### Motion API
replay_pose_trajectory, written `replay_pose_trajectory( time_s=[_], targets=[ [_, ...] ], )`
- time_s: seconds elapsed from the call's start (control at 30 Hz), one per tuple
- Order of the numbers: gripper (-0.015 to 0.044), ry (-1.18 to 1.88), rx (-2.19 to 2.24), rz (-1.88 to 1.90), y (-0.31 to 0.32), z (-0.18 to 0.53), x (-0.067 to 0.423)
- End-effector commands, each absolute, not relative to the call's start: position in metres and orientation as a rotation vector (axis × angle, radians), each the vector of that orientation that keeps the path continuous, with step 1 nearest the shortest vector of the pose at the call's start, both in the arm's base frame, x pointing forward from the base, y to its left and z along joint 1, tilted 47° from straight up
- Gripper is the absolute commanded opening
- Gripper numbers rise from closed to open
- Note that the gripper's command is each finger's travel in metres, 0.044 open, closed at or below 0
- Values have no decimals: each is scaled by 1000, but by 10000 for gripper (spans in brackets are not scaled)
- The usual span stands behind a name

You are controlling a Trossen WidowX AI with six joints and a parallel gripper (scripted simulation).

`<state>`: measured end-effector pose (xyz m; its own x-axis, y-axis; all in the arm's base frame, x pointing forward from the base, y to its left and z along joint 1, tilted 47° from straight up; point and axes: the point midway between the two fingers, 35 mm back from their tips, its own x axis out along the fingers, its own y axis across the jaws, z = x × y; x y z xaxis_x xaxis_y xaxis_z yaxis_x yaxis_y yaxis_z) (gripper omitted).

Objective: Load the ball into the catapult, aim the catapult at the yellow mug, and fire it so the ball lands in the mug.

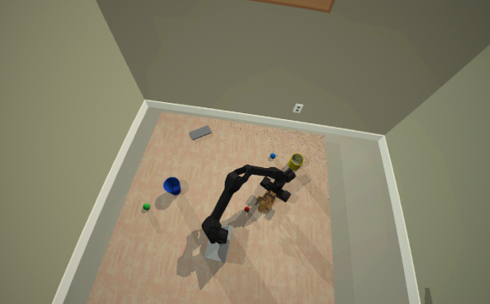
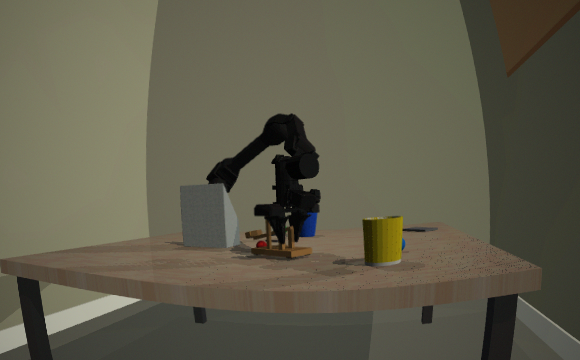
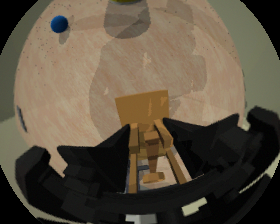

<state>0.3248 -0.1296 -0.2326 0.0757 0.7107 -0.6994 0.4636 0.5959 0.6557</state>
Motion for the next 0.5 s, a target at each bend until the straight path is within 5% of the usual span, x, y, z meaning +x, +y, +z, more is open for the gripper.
replay_pose_trajectory(
  time_s=[0.0, 0.27, 0.47],
  targets=[
    [0, 1562, 1030, 241, -126, -236, 324],
    [0, 1564, 1018, 245, -126, -236, 325],
    [158, 1564, 1018, 245, -126, -236, 325]
  ],
)
